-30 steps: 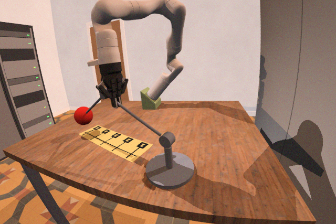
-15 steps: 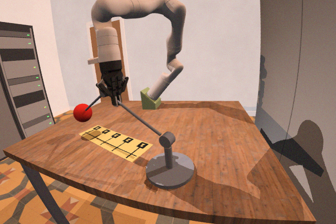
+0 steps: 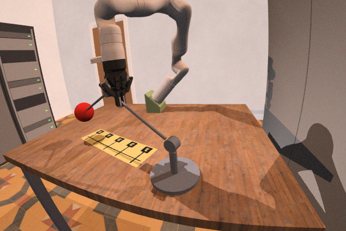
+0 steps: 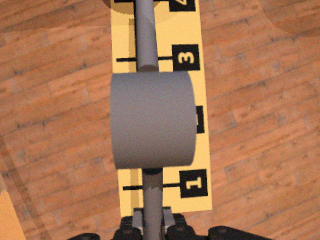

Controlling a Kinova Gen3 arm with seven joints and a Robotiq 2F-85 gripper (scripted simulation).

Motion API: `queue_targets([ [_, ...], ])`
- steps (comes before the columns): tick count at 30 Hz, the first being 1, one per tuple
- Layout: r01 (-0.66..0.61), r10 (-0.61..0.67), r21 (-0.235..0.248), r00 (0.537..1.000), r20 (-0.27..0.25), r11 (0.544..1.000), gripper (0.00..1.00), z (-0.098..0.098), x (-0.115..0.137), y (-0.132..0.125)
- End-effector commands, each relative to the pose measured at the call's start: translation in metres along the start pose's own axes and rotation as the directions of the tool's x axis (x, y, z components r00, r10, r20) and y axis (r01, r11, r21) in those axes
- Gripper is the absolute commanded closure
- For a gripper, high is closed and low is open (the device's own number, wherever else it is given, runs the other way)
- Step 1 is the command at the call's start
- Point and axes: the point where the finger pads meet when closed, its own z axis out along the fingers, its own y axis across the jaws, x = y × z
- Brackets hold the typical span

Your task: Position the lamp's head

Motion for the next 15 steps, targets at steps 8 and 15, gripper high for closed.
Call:
queue_targets([
  [8,0.007,-0.007,0.013,1.0,0.003,1.0,1.0,-0.0139,-0.0076,-0.0012],
  [15,0.01,-0.01,0.018,1.0,0.005,1.0,1.0,-0.0173,-0.0099,-0.0017],
])
